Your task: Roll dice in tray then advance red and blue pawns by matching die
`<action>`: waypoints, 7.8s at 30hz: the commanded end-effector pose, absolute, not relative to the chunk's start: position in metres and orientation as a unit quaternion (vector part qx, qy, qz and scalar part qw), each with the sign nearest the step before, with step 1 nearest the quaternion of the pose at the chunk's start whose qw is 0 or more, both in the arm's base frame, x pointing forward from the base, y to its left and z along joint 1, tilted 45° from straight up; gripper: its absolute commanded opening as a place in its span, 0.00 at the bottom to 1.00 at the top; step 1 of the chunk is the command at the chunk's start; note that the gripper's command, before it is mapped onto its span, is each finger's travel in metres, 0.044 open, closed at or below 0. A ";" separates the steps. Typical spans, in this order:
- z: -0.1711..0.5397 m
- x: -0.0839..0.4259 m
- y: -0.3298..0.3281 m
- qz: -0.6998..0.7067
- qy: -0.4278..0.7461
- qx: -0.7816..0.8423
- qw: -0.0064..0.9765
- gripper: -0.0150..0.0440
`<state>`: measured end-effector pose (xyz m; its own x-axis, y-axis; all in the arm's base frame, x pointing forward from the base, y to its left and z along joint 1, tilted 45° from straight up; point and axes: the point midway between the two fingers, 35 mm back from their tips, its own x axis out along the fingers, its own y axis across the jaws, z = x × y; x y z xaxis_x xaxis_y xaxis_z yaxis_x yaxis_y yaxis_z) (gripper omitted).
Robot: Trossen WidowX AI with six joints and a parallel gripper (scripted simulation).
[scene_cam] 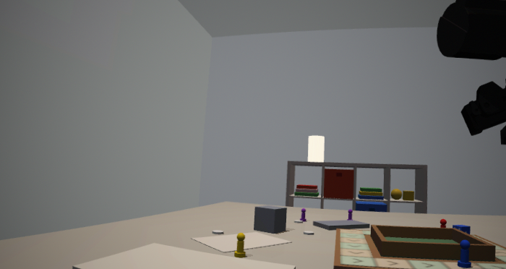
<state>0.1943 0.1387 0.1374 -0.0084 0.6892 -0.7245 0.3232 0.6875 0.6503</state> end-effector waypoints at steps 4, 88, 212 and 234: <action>0.164 0.189 0.118 0.163 0.685 0.372 0.604 0.25; -0.018 0.260 0.015 -0.511 0.481 0.487 0.520 0.25; -0.089 0.207 -0.096 0.129 0.700 0.350 0.609 0.72; -0.142 0.146 -0.115 0.402 0.578 0.110 0.701 0.72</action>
